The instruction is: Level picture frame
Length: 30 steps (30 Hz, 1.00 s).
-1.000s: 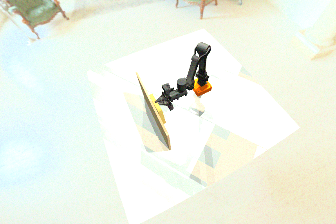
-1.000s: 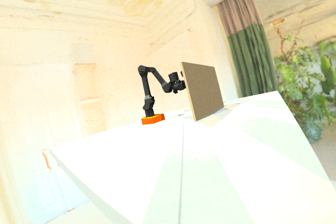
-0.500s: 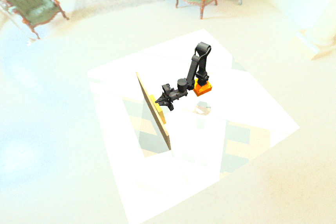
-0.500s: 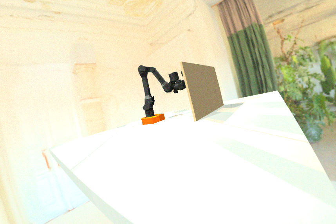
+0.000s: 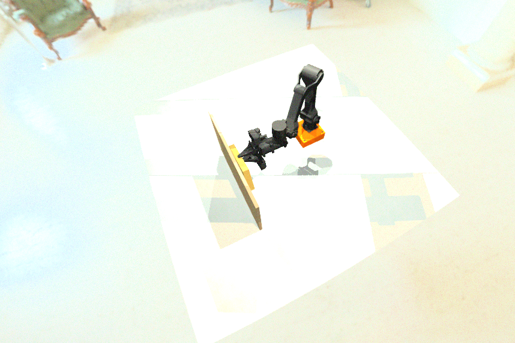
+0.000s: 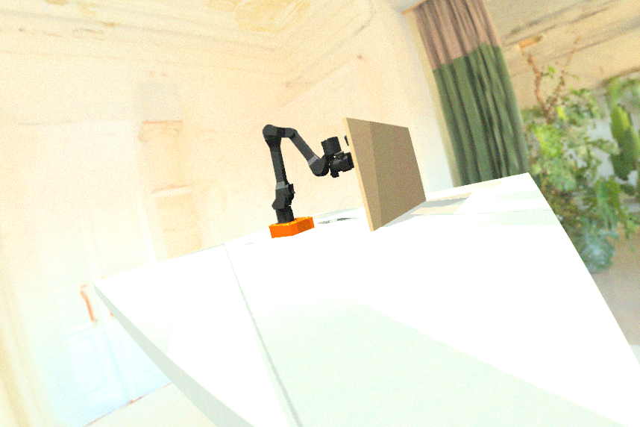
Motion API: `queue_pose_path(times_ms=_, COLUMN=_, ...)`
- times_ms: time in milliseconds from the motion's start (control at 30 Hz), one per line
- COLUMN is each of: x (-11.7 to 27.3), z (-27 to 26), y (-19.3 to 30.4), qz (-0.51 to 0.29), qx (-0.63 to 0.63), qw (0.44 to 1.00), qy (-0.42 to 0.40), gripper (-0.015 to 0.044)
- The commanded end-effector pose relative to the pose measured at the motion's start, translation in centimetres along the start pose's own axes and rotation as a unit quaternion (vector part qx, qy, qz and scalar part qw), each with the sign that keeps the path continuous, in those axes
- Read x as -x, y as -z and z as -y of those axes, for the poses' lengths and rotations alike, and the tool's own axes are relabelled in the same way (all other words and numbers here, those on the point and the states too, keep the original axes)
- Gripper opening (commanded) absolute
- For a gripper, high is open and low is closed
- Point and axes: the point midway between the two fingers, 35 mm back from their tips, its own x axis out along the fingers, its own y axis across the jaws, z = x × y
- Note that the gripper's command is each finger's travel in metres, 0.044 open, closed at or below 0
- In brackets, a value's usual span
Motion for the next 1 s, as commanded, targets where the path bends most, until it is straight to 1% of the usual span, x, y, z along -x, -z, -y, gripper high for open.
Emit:
queue_pose_path(times_ms=0, x=0.00, z=-0.07, y=-0.06, qz=0.000, qx=-0.003, qw=1.000, qy=-0.002, gripper=0.0000)
queue_pose_path(times_ms=967, x=-0.01, z=0.51, y=0.05, qz=-0.001, qx=-0.001, qw=1.000, qy=-0.001, gripper=0.0000)
